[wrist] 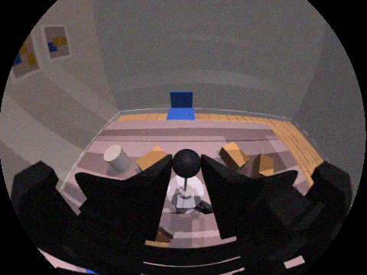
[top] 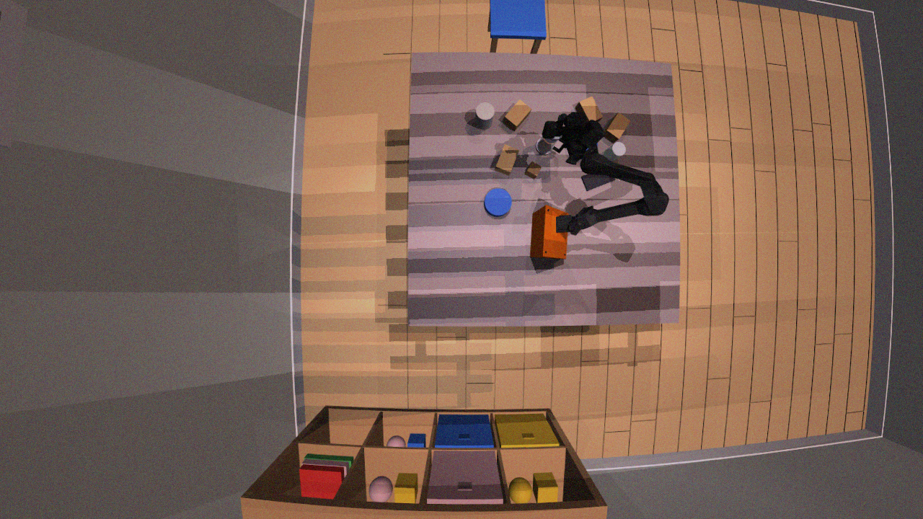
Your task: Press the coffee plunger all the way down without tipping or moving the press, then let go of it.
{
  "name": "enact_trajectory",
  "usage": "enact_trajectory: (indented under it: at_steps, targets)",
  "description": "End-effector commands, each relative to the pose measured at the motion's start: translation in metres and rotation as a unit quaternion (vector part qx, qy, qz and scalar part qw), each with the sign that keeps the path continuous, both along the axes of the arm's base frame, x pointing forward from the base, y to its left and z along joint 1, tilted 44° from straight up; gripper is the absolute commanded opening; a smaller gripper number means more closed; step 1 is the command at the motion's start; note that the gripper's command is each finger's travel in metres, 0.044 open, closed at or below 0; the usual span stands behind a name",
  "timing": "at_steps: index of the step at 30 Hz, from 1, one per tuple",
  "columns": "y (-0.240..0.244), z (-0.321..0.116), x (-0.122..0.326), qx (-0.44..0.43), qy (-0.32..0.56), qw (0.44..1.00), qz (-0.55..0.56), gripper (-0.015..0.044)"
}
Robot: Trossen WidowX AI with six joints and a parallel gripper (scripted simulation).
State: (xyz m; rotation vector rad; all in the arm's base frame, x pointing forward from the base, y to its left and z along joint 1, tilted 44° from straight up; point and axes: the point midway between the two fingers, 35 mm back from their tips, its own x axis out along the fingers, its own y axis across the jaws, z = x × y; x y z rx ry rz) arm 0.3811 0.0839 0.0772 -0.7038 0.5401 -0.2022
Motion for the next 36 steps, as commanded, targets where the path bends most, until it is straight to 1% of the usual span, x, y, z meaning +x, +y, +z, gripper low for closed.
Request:
enact_trajectory:
  at_steps: [1,36]
  targets:
    - [-0.014,-0.020,-0.005,-0.011,0.022,1.000,-0.008,0.0125]
    - [-0.051,-0.056,0.005,-0.014,0.019,1.000,-0.007,0.0125]
